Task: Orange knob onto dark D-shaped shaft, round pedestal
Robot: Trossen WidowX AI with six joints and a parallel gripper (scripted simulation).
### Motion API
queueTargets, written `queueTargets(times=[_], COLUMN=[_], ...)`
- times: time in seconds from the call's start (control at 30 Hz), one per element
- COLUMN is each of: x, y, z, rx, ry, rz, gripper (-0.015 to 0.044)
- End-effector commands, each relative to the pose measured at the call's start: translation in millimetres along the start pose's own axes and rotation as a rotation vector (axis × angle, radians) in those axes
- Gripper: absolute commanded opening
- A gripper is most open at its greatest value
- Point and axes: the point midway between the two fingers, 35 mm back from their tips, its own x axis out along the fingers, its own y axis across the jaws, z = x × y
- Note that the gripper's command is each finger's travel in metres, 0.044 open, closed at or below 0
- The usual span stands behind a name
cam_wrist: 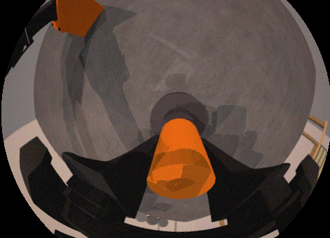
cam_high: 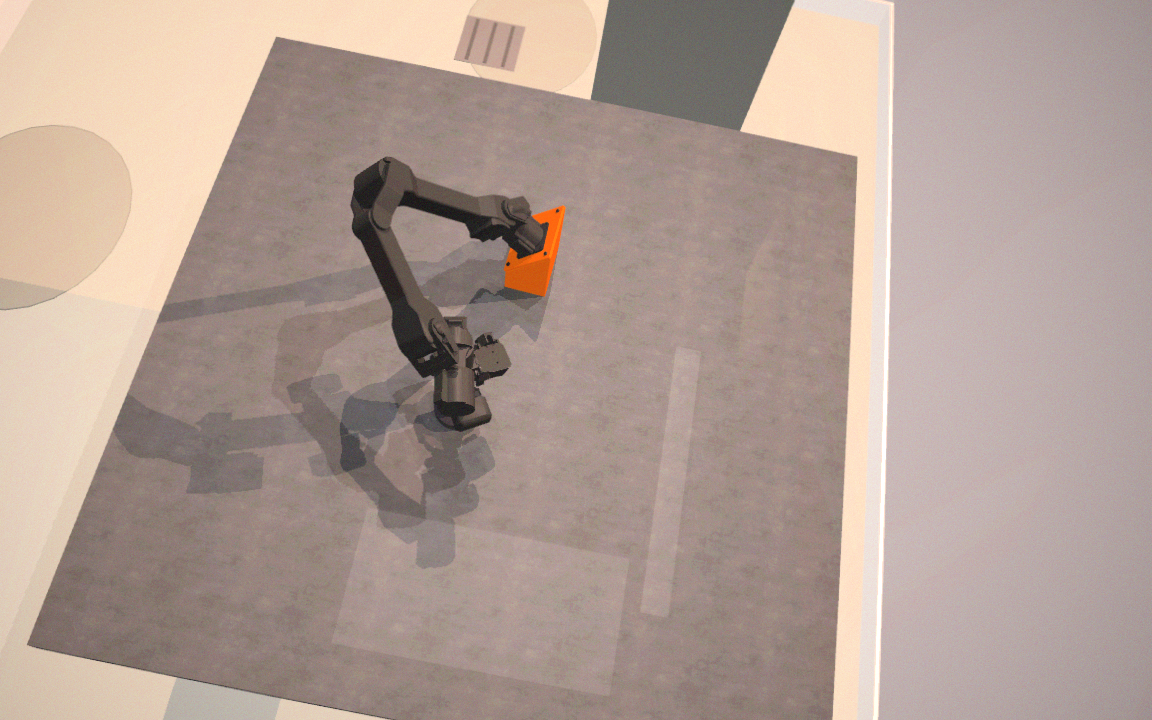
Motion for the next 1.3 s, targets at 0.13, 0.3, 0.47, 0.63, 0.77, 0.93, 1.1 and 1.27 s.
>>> queueTargets(times=[0.13, 0.3, 0.47, 0.63, 0.77, 0.93, 1.1, 1.27], x=[0.3, 0.3, 0.5, 0.7, 4.4, 8.0, 11.6, 14.7], y=[1.4, 1.3, 0.9, 0.2, -0.1, 0.0, 0.3, 0.8], z=[1.0, 1.4, 1.6, 1.6, 1.2, 0.6, 0.5, 1.0], rx=[-0.037, -0.072, -0.112, -0.090, -0.059, -0.024, 0.011, -0.003], ry=[-0.001, -0.001, -0.001, -0.001, 0.000, 0.000, 0.000, 0.000], rz=[0.003, 0.003, 0.003, 0.003, 0.003, 0.004, 0.004, 0.004], gripper=[0.0000, 0.0000, 0.0000, 0.0000, 0.0000, 0.0000, 0.0000, 0.0000])
